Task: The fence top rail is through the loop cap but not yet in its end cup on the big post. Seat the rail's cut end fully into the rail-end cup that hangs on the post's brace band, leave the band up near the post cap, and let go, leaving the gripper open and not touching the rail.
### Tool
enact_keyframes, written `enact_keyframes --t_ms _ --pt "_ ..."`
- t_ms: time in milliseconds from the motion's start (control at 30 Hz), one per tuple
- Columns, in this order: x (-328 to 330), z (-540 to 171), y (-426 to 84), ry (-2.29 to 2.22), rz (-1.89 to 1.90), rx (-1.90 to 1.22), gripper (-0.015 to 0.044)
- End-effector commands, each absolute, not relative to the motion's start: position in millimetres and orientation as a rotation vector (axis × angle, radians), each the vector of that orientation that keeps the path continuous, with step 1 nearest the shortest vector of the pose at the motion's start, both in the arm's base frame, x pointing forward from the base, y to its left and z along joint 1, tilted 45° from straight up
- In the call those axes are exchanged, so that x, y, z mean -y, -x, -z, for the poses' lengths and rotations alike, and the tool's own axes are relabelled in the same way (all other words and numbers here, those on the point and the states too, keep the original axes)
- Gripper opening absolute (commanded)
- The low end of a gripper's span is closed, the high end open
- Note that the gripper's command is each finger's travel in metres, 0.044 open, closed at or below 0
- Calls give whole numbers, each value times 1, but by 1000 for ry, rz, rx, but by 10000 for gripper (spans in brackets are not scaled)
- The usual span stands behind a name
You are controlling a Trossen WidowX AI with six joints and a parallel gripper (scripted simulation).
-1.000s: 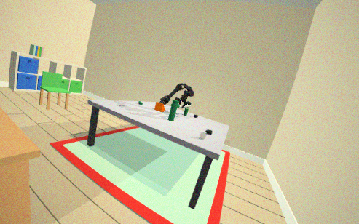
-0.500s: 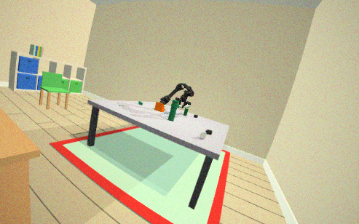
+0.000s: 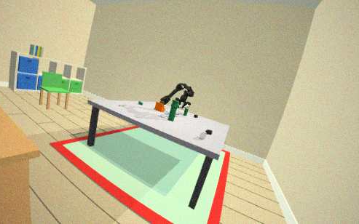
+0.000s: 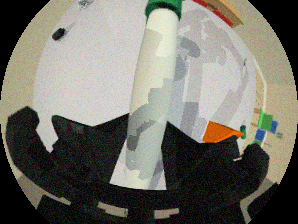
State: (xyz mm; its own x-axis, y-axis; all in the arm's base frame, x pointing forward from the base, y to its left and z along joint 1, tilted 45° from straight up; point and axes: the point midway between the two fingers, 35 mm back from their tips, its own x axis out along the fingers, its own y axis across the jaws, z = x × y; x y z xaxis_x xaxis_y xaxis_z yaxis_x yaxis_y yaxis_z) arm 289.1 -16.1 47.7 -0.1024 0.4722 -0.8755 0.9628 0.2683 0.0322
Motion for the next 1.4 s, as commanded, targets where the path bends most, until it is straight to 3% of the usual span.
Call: enact_keyframes --t_ms 0,1367 --pt "24 -48 -292 -1324 749 -1696 0" --pt "36 -48 -298 -1323 750 -1695 0"
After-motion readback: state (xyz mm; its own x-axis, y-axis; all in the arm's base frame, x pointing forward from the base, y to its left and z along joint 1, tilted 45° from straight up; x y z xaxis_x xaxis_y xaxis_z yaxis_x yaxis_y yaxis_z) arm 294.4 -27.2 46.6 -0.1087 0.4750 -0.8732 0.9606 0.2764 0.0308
